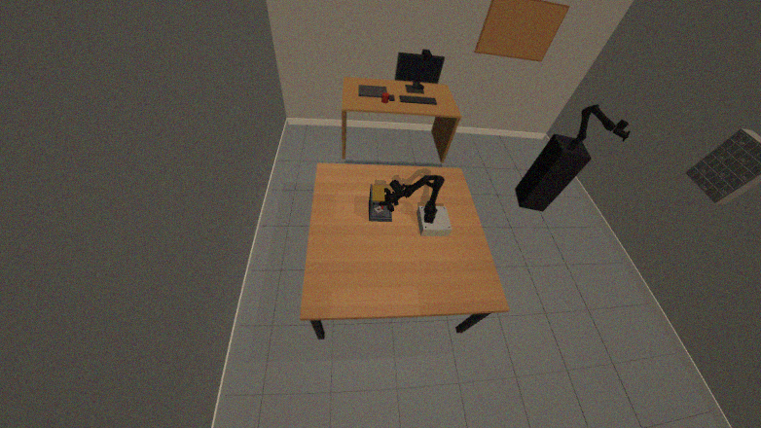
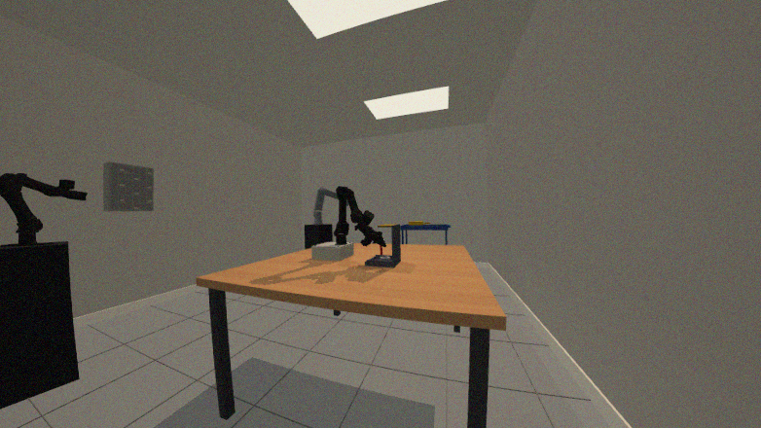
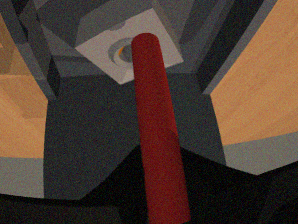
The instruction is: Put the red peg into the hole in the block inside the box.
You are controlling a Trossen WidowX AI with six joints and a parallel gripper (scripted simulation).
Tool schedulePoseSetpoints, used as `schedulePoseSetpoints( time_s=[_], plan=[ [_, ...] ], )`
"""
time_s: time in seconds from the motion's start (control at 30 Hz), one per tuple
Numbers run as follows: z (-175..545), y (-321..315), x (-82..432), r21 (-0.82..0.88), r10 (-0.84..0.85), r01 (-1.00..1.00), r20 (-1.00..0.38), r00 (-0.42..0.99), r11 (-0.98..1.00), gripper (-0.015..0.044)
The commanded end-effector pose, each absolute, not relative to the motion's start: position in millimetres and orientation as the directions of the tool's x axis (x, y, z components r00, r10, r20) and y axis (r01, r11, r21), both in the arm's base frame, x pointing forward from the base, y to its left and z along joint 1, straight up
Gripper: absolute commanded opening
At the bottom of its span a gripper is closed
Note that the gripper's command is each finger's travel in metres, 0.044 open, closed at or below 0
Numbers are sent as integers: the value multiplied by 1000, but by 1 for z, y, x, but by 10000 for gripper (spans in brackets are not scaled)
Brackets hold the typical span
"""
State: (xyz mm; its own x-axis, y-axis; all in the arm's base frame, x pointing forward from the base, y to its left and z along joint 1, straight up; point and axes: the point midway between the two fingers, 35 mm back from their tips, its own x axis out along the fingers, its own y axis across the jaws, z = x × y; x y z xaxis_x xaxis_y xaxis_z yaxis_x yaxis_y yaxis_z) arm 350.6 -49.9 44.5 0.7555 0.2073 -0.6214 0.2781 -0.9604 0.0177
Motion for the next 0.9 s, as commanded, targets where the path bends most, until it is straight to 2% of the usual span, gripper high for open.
schedulePoseSetpoints(
  time_s=[0.0, 0.87],
  plan=[
    [44, -50, 354, 17, 203, 272, -621, 757, -962, 0],
    [45, -47, 366, 17, 203, 272, -620, 757, -962, 0]
  ],
)
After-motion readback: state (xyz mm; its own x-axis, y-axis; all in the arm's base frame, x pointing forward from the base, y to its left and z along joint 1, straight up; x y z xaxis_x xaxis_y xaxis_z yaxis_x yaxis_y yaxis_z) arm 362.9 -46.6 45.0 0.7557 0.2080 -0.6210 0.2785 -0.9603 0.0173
